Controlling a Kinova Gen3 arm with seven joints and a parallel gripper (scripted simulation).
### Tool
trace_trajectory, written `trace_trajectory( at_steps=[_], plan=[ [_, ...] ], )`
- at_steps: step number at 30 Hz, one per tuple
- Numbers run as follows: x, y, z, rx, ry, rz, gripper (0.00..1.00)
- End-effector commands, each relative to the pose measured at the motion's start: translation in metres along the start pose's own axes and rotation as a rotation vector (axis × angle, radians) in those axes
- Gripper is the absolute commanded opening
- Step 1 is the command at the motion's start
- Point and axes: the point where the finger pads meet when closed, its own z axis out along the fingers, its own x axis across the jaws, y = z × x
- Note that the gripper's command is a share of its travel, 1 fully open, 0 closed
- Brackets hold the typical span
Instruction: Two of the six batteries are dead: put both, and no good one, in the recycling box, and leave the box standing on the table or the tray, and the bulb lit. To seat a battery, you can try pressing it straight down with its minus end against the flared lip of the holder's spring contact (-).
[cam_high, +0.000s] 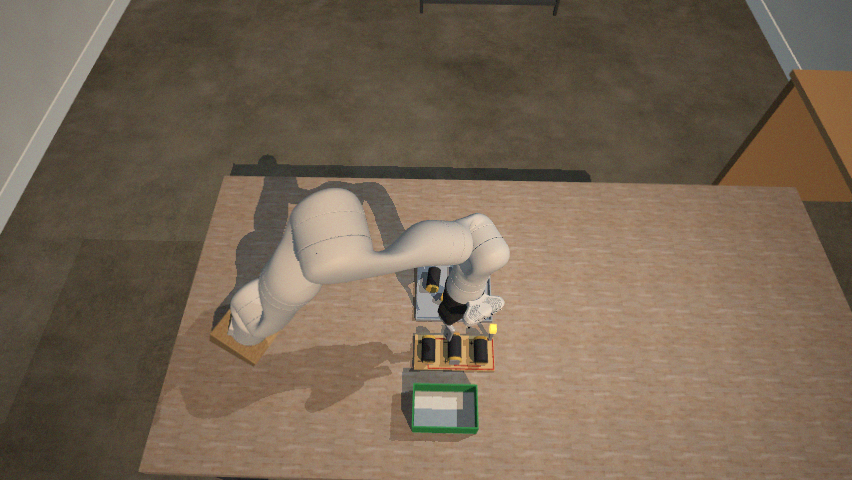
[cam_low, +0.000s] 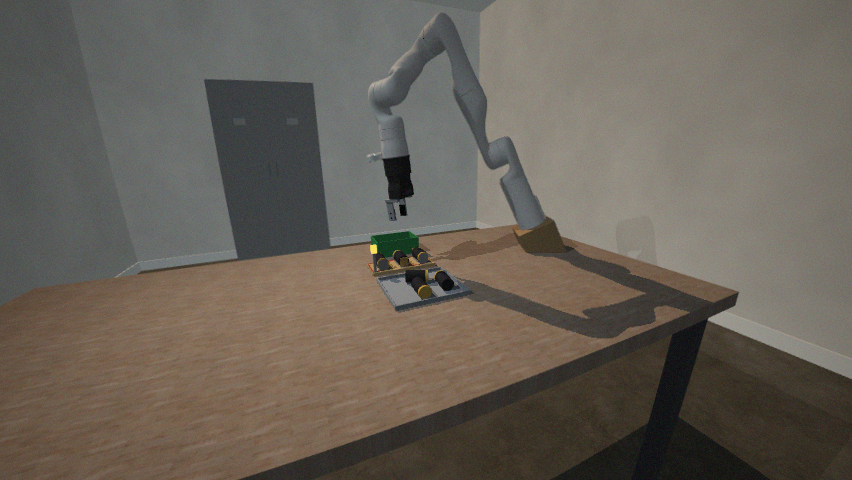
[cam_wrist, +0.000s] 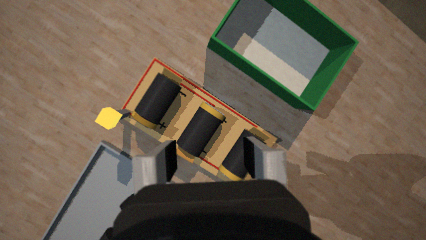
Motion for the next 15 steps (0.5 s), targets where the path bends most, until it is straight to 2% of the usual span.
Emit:
trace_trajectory(
  at_steps=[1, 4, 15],
  plan=[
    [0.0003, 0.0012, 0.0015, 0.010, -0.009, 0.056, 1.00],
    [0.0003, 0.0007, 0.0023, 0.013, -0.013, 0.086, 1.00],
    [0.0003, -0.0015, 0.0092, 0.034, -0.059, 0.370, 1.00]
  ],
)
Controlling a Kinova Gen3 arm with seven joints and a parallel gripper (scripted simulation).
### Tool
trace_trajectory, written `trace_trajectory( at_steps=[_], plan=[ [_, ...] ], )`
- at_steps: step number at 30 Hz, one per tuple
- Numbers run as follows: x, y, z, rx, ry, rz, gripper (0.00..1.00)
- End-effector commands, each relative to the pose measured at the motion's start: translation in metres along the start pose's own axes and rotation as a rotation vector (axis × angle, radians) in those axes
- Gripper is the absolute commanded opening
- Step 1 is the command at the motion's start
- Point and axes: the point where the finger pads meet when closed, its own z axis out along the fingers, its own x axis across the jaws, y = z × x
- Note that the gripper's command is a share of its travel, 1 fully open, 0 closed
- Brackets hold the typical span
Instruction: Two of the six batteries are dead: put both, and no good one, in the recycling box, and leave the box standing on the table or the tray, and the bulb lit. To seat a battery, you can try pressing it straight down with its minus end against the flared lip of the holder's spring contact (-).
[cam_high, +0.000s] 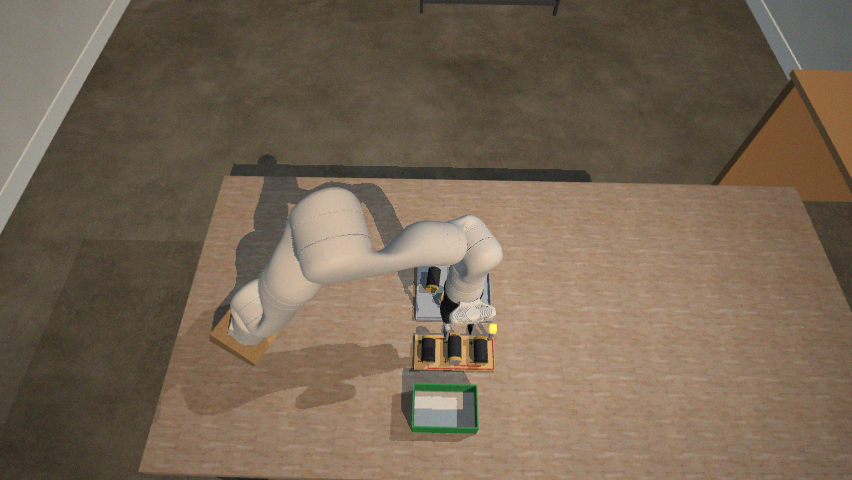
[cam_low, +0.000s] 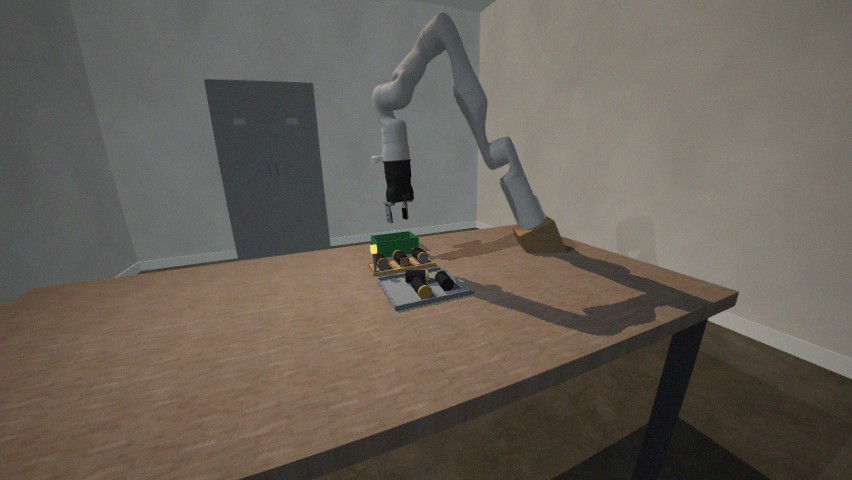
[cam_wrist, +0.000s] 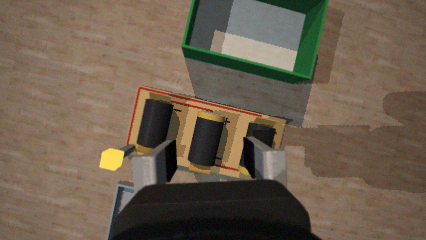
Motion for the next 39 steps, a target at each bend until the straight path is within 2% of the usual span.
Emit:
trace_trajectory(
  at_steps=[1, 18, 39],
  plan=[
    [0.0006, 0.0016, 0.0009, 0.003, -0.009, 0.039, 1.00],
    [0.0004, 0.0027, 0.0057, 0.005, -0.043, 0.241, 1.00],
    [0.0004, 0.0031, 0.0064, 0.004, -0.049, 0.271, 1.00]
  ],
)
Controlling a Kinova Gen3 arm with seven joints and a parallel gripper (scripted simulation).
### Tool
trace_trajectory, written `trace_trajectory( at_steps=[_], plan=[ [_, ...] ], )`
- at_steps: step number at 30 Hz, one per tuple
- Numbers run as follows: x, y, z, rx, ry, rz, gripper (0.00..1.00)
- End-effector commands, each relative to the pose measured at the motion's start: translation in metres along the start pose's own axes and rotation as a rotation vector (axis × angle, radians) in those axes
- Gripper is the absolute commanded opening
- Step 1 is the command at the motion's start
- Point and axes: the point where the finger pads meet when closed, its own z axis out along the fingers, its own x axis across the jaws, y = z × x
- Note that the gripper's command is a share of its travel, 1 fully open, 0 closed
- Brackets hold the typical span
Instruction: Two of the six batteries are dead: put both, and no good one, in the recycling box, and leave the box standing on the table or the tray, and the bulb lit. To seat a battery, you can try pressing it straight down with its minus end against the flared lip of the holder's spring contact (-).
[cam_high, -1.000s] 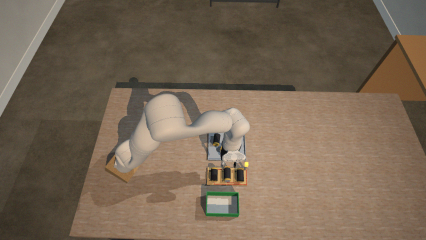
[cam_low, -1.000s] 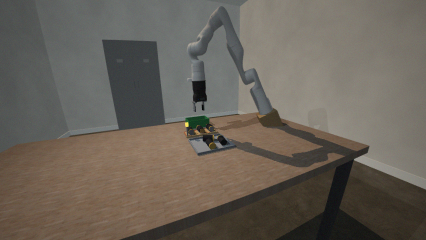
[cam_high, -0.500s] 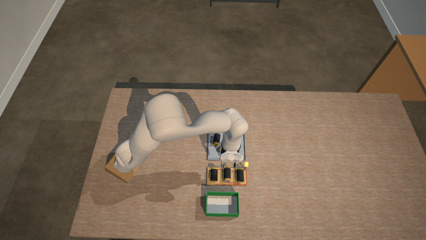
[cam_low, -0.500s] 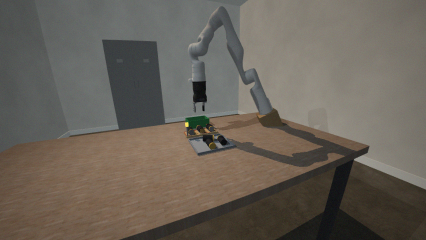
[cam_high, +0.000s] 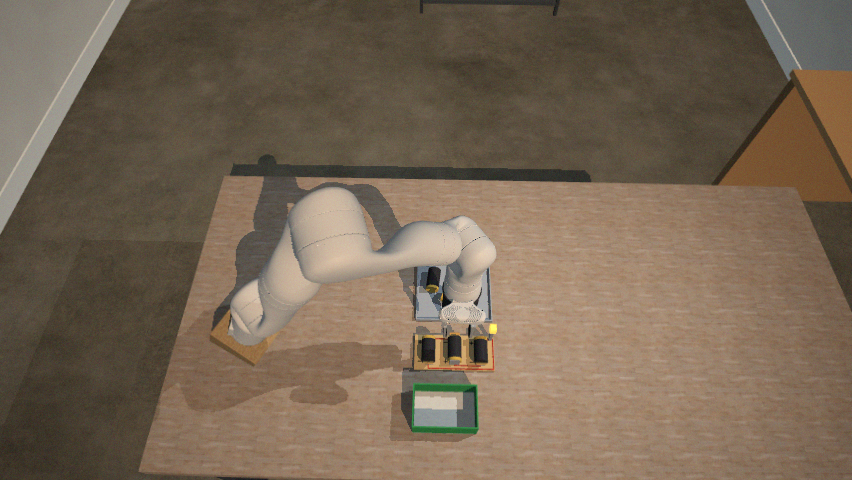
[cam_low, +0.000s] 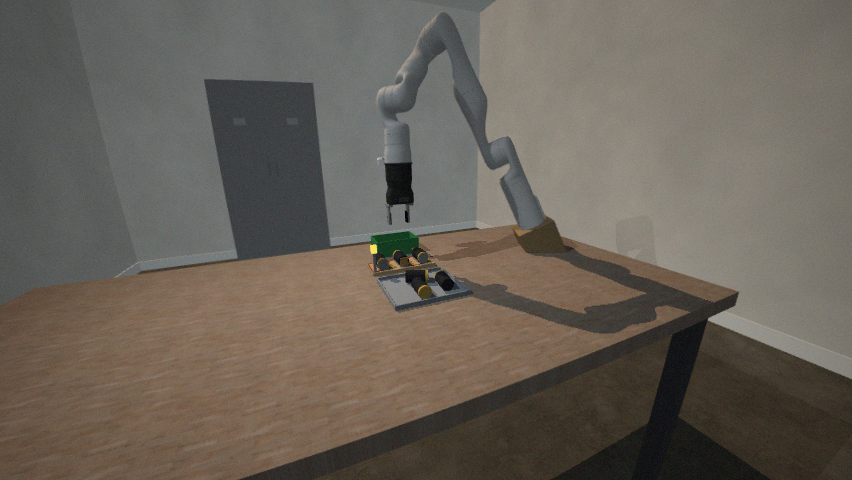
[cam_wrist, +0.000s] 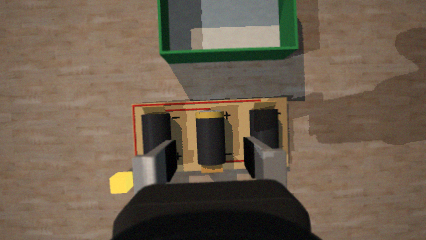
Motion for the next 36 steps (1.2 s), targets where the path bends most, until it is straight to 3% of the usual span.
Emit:
trace_trajectory(
  at_steps=[1, 6, 7, 24, 36],
  plan=[
    [0.000, 0.000, 0.000, -0.001, -0.001, 0.000, 1.00],
    [0.000, 0.000, 0.000, -0.001, -0.001, 0.000, 1.00],
    [0.000, 0.000, 0.000, -0.001, -0.001, 0.000, 0.90],
    [0.000, 0.004, -0.001, 0.000, -0.001, 0.000, 0.90],
    [0.001, 0.055, -0.001, 0.000, -0.001, 0.000, 0.90]
  ],
)
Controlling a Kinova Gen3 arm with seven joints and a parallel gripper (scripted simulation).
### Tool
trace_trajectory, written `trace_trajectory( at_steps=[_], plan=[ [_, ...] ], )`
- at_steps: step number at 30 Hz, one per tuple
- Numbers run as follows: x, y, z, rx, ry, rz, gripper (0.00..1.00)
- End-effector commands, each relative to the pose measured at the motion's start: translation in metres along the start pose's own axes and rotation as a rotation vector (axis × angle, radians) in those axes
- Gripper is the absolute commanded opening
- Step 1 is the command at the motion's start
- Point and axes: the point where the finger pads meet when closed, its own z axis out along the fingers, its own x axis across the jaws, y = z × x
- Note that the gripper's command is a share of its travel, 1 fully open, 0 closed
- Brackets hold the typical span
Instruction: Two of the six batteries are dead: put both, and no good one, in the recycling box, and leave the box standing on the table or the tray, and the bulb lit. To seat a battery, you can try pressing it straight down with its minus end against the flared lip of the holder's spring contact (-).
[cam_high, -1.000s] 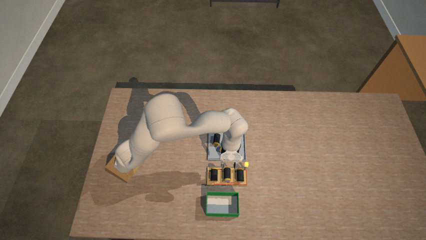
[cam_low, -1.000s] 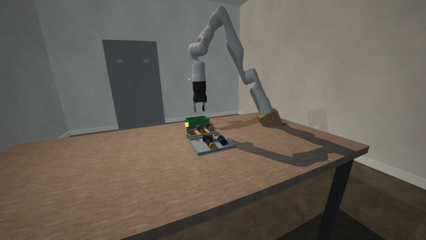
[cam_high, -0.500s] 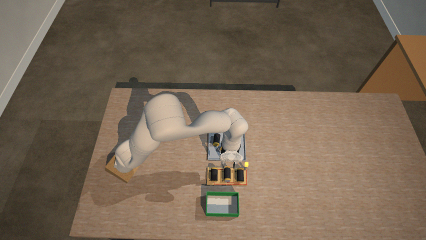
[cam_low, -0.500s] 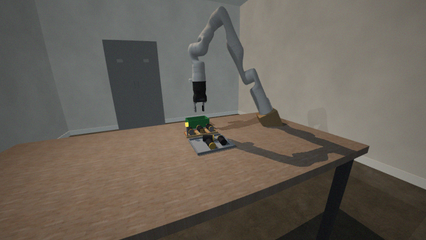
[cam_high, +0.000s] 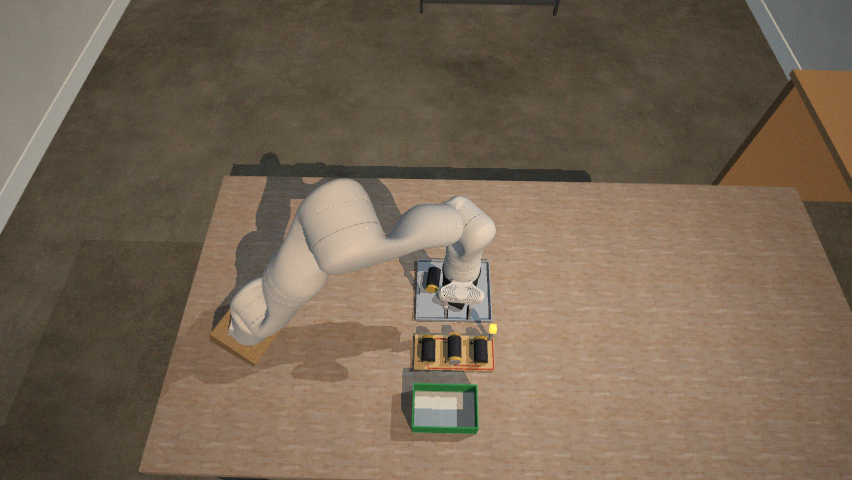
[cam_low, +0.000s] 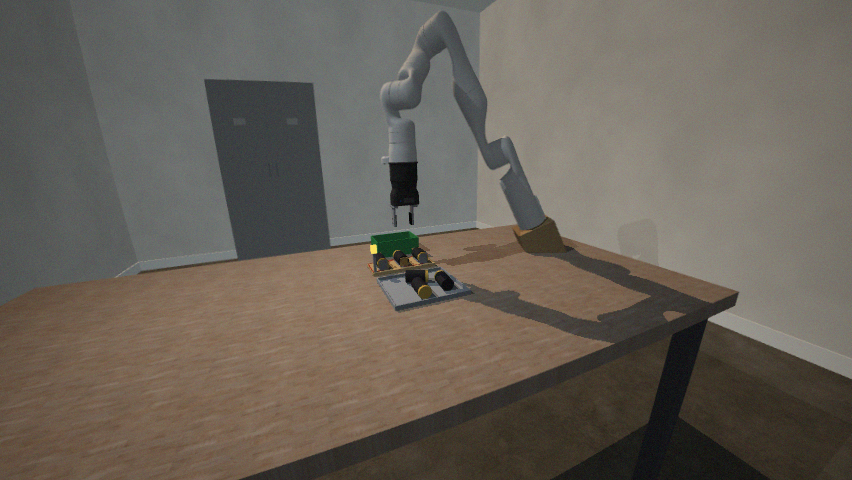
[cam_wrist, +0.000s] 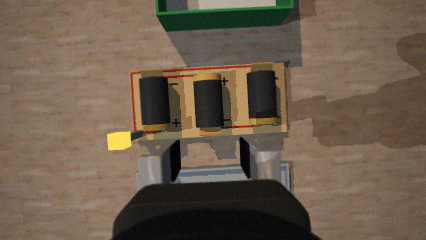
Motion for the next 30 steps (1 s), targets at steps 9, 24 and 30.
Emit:
trace_trajectory(
  at_steps=[9, 24, 30],
  plan=[
    [0.003, 0.083, 0.002, 0.001, 0.002, -0.015, 0.90],
    [0.003, 0.099, 0.002, 0.001, 0.002, -0.016, 0.90],
    [0.003, 0.099, 0.002, 0.001, 0.002, -0.022, 0.90]
  ],
)
